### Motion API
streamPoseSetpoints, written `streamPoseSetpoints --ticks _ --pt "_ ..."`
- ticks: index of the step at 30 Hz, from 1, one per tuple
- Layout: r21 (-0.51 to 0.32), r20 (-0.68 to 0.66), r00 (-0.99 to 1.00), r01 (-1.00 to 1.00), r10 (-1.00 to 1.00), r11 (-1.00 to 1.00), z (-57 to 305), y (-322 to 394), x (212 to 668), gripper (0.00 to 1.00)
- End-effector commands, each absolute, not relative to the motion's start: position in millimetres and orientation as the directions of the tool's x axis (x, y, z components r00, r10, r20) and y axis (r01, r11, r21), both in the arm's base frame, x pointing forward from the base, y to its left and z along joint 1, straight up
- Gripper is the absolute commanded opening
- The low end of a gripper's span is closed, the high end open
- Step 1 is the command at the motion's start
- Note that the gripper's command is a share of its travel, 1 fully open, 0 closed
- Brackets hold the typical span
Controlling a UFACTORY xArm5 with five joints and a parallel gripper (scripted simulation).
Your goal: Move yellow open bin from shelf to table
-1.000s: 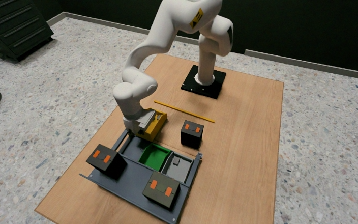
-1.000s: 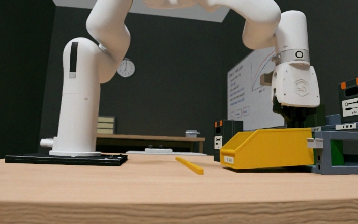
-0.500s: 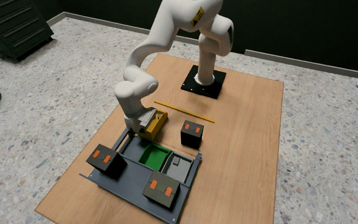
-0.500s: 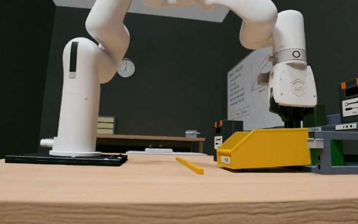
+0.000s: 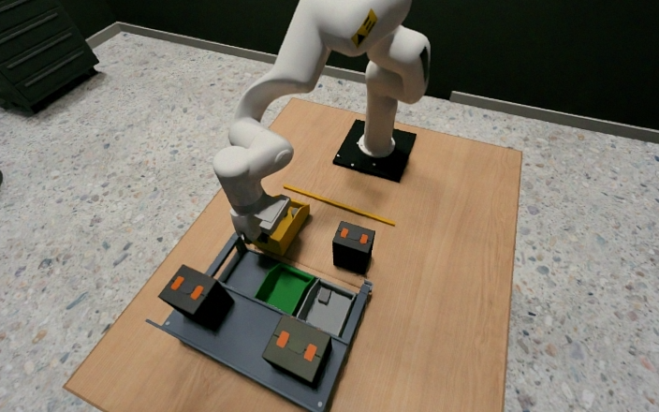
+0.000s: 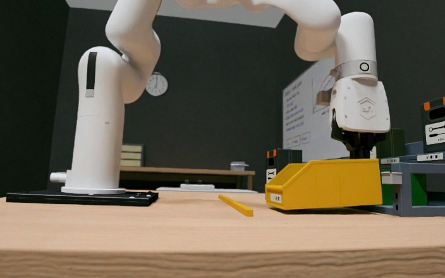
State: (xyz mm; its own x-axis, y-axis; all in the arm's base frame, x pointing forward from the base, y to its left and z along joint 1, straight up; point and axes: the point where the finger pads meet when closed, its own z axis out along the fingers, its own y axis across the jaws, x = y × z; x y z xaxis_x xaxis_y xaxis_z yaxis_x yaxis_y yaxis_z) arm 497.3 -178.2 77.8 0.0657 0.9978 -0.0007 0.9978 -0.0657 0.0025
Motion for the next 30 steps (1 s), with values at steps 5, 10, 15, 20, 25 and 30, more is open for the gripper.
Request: streamPoseSetpoints --ticks 5,10,15,20,25,30 --pt "0.008 0.002 0.066 0.998 0.998 -0.066 79.5 -178.4 493.6 0.00" --pt "0.008 0.002 0.066 0.998 0.998 -0.066 79.5 -178.2 491.5 0.00" --pt "0.008 0.002 0.066 0.998 0.998 -0.066 79.4 -178.0 488.9 0.00" --pt "0.008 0.002 0.066 0.998 0.998 -0.066 79.4 -177.9 486.4 0.00" --pt "0.008 0.002 0.066 0.998 0.998 -0.066 79.4 -177.7 483.8 0.00" --pt "0.008 0.002 0.066 0.998 0.998 -0.066 79.4 -177.6 481.2 0.00"
